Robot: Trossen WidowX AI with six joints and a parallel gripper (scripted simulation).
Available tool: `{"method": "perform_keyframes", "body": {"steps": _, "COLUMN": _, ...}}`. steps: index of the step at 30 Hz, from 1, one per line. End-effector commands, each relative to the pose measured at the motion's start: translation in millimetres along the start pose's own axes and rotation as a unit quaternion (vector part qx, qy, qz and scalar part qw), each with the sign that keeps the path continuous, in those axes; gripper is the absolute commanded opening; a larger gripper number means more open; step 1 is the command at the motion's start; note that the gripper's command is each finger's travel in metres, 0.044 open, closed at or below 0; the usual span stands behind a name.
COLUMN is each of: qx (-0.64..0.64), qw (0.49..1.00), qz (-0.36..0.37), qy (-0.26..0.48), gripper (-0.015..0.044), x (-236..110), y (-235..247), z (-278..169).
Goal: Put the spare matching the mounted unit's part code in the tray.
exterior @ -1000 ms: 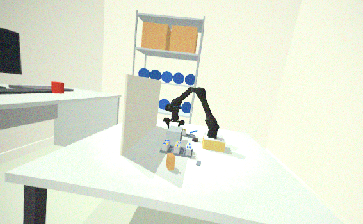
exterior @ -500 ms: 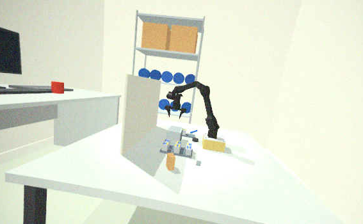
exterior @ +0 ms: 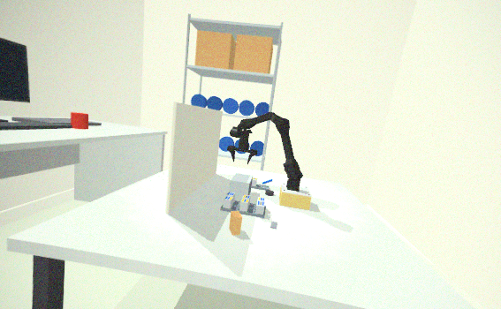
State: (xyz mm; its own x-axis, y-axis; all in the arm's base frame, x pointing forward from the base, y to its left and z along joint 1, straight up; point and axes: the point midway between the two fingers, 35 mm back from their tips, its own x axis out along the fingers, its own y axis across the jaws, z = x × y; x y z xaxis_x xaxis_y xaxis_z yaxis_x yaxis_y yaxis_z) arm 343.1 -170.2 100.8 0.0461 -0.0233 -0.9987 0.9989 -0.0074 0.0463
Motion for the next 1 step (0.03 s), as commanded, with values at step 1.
{"method": "perform_keyframes", "body": {"steps": 1, "qx": 0.000, "qw": 1.000, "qz": 0.001, "qy": -0.001, "gripper": 0.0440, "x": -0.2, "y": 0.4, "z": 0.2}}
